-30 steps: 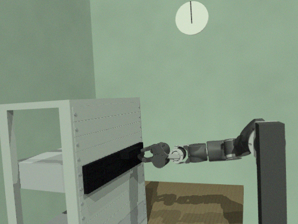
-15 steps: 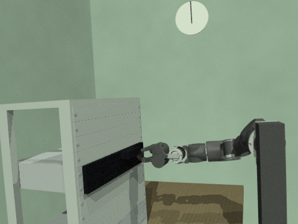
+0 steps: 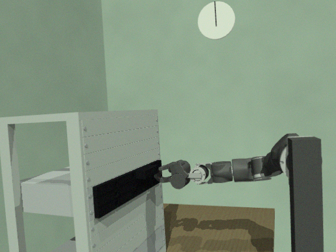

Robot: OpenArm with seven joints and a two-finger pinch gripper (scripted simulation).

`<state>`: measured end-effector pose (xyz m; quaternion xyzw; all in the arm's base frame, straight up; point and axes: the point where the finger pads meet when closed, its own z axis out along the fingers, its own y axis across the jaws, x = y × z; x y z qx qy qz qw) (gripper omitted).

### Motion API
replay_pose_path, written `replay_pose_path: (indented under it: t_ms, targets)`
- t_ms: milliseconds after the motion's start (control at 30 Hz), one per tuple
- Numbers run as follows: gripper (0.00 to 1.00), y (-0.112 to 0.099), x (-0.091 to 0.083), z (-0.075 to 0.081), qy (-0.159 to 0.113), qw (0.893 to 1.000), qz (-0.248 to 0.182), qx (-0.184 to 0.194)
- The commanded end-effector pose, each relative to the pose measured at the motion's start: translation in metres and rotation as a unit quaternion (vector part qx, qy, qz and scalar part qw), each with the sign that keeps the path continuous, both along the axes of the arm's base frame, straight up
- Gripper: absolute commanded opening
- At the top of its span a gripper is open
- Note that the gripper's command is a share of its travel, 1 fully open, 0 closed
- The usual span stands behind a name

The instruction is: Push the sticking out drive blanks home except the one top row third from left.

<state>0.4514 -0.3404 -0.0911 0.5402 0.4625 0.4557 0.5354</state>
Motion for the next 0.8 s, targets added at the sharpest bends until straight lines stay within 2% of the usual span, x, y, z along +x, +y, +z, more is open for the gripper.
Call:
replay_pose_path:
  t_ms: [0,767]
  targets:
    - [0.00,0.0043,0.0034,0.0042,-0.005,1.000,0.005,0.002]
    - [0.00,0.0063,-0.0002,0.0051,-0.006,1.000,0.007,0.002]
